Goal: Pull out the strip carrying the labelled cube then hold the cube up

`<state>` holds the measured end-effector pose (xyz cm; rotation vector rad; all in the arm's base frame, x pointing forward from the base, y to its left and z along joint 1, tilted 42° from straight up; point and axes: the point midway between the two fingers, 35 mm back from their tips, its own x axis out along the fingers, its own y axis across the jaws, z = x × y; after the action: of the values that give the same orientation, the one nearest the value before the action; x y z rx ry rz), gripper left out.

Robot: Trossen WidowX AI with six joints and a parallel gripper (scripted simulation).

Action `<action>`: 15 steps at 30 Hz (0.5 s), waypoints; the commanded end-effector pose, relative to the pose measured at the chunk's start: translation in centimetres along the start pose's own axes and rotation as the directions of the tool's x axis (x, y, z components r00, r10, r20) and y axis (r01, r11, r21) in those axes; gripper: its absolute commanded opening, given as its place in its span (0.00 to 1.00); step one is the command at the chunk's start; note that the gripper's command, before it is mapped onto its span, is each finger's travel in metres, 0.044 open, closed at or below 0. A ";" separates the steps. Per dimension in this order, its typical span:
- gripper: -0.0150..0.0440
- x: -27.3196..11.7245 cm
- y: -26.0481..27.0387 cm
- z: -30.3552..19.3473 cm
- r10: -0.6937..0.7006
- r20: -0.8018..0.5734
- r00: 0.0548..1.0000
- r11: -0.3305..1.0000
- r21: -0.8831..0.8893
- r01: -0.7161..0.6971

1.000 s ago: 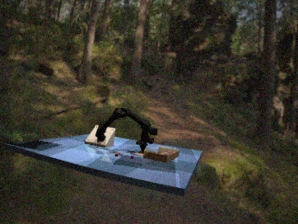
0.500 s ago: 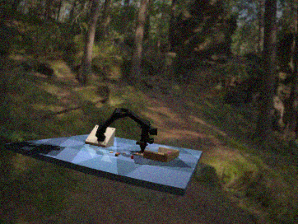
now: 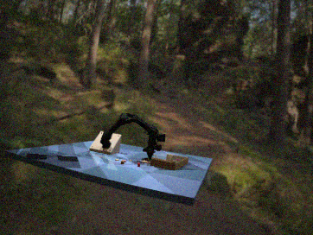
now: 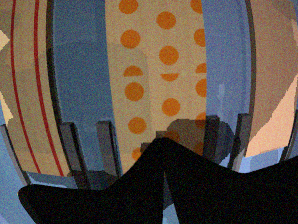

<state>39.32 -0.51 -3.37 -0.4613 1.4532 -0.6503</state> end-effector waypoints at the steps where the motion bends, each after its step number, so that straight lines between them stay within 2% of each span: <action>1: 0.25 0.3 -0.1 0.1 -0.004 -0.001 1.000 1.000 0.001 0.004; 15: 0.25 0.5 -0.1 0.1 -0.004 -0.001 1.000 1.000 0.001 0.004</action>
<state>39.39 -0.49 -3.40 -0.4619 1.4512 -0.6480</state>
